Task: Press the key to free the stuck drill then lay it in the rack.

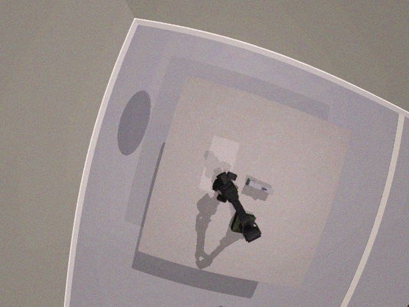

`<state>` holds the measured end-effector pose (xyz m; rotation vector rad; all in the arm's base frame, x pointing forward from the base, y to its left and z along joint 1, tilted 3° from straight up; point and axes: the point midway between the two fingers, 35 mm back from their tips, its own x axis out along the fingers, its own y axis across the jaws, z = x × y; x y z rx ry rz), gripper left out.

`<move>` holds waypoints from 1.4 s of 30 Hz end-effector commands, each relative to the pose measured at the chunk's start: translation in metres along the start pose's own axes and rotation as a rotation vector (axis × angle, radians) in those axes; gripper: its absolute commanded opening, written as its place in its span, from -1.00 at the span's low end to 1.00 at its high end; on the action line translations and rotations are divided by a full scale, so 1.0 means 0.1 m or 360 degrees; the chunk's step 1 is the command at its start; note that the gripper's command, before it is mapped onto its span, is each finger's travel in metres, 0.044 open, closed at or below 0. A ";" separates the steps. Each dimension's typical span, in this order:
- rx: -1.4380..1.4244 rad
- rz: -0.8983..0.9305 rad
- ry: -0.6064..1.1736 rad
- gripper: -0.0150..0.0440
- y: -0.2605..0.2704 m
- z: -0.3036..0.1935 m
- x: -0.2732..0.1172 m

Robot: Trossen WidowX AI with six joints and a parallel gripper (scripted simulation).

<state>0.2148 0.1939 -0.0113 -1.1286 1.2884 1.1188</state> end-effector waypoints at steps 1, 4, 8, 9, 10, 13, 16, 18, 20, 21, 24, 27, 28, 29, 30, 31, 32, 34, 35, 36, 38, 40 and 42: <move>0.0006 0.0007 0.0002 -0.49 0.00 0.00 0.06; 0.0006 0.0007 0.0002 -0.49 0.00 0.00 0.10; 0.0006 0.0007 0.0002 -0.49 0.00 0.00 0.14; 0.0006 0.0007 0.0002 -0.49 0.00 0.00 0.16; 0.0006 0.0007 0.0002 -0.49 0.00 0.00 0.17; 0.0006 0.0007 0.0002 -0.49 0.00 0.00 0.20; 0.0006 0.0007 0.0002 -0.49 0.00 0.00 0.23; 0.0006 0.0007 0.0002 -0.49 0.00 0.00 0.24; 0.0006 0.0007 0.0002 -0.49 0.01 0.00 0.26; 0.0006 0.0007 0.0002 -0.49 0.01 0.00 0.26; 0.0006 0.0007 0.0003 -0.49 0.02 -0.01 0.27; 0.0006 0.0007 0.0003 -0.49 0.02 -0.02 0.28; 0.0006 0.0007 0.0003 -0.49 0.02 -0.02 0.28; 0.0006 0.0007 0.0003 -0.49 0.02 -0.02 0.28; 0.0006 0.0007 0.0003 -0.49 0.02 -0.02 0.28; 0.0006 0.0007 0.0003 -0.49 0.02 -0.02 0.28; 0.0006 0.0007 0.0003 -0.49 0.02 -0.02 0.28; 0.0006 0.0007 0.0003 -0.49 0.02 -0.02 0.28; 0.0006 0.0007 0.0003 -0.49 0.02 -0.03 0.28; 0.0006 0.0007 0.0003 -0.49 0.02 -0.03 0.28; 0.0006 0.0007 0.0003 -0.49 0.02 -0.03 0.28; 0.0006 0.0007 0.0003 -0.49 0.02 -0.03 0.28; 0.0006 0.0007 0.0003 -0.49 0.01 -0.04 0.27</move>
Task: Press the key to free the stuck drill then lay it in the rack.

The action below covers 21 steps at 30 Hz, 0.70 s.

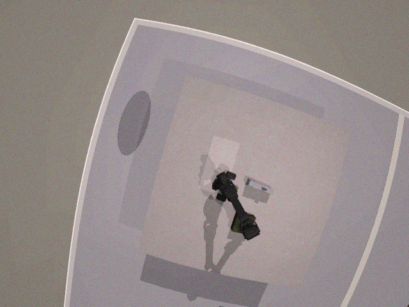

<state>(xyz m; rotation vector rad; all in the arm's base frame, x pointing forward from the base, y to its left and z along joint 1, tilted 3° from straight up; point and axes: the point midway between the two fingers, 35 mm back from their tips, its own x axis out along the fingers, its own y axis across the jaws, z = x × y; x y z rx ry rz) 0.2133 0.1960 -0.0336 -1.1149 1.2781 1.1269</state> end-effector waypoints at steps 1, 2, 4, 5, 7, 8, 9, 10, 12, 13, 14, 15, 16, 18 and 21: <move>0.0004 0.0003 0.0029 -0.49 0.00 -0.06 0.05; 0.0004 0.0003 0.0029 -0.49 0.00 -0.06 0.05; 0.0004 0.0003 0.0029 -0.49 0.00 -0.06 0.05; 0.0004 0.0003 0.0029 -0.49 0.00 -0.07 0.05; 0.0004 0.0003 0.0029 -0.49 0.00 -0.07 0.05; 0.0004 0.0003 0.0029 -0.49 0.00 -0.07 0.05; 0.0004 0.0003 0.0029 -0.49 0.00 -0.07 0.04; 0.0004 0.0003 0.0029 -0.49 0.00 -0.07 0.04; 0.0004 0.0003 0.0029 -0.49 0.00 -0.07 0.04; 0.0004 0.0002 0.0029 -0.49 0.00 -0.07 0.04; 0.0004 0.0002 0.0029 -0.49 -0.01 -0.07 0.04; 0.0004 0.0002 0.0029 -0.49 -0.01 -0.07 0.04; 0.0004 0.0002 0.0029 -0.49 -0.01 -0.07 0.04; 0.0004 0.0002 0.0029 -0.49 -0.01 -0.07 0.04; 0.0004 0.0002 0.0029 -0.49 -0.01 -0.07 0.04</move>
